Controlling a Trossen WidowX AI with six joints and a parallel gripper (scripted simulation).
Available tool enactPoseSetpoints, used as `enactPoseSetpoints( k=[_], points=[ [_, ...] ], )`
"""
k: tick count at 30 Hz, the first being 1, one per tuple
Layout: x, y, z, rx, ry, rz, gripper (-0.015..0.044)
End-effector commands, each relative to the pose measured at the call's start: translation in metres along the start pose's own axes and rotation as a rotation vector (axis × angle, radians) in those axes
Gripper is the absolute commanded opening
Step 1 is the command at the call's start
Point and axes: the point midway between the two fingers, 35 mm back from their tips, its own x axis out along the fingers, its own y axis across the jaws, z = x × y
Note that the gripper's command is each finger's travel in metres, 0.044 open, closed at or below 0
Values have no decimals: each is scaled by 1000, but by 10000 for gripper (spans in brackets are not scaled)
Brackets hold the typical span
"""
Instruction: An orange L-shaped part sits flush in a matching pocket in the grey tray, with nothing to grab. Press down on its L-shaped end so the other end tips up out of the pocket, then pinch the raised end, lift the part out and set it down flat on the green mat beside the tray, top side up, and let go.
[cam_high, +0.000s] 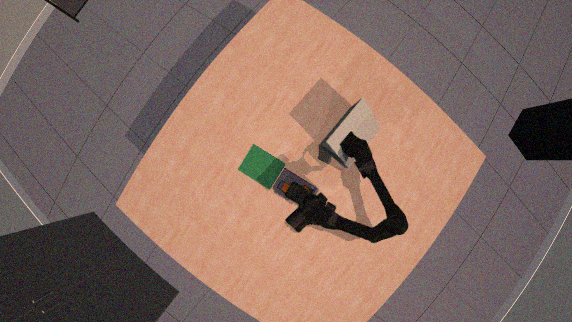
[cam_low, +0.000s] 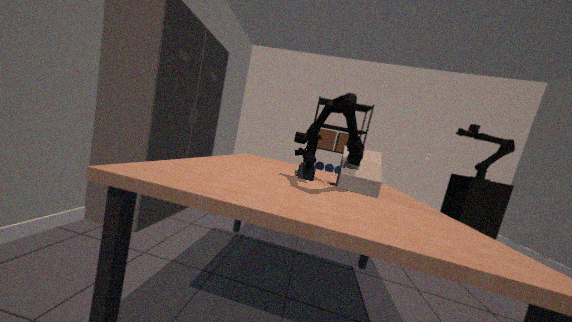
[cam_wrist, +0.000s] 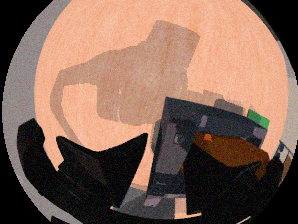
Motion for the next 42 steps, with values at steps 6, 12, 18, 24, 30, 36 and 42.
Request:
enactPoseSetpoints(
  k=[6, 12, 18, 24, 30, 36, 42],
  points=[
    [-7, 6, -1, 7, 5, -2, 180],
    [-12, 10, -2, 12, 7, -3, 180],
    [-55, 0, 3, 14, 7, -18, 180],
    [-109, -3, -1, 12, 8, -8, 180],
    [-109, -3, -1, 12, 8, -8, 180],
    [-105, -3, -2, 24, 11, -3, 180],
    [-105, -3, -2, 24, 11, -3, 180]
  ],
)
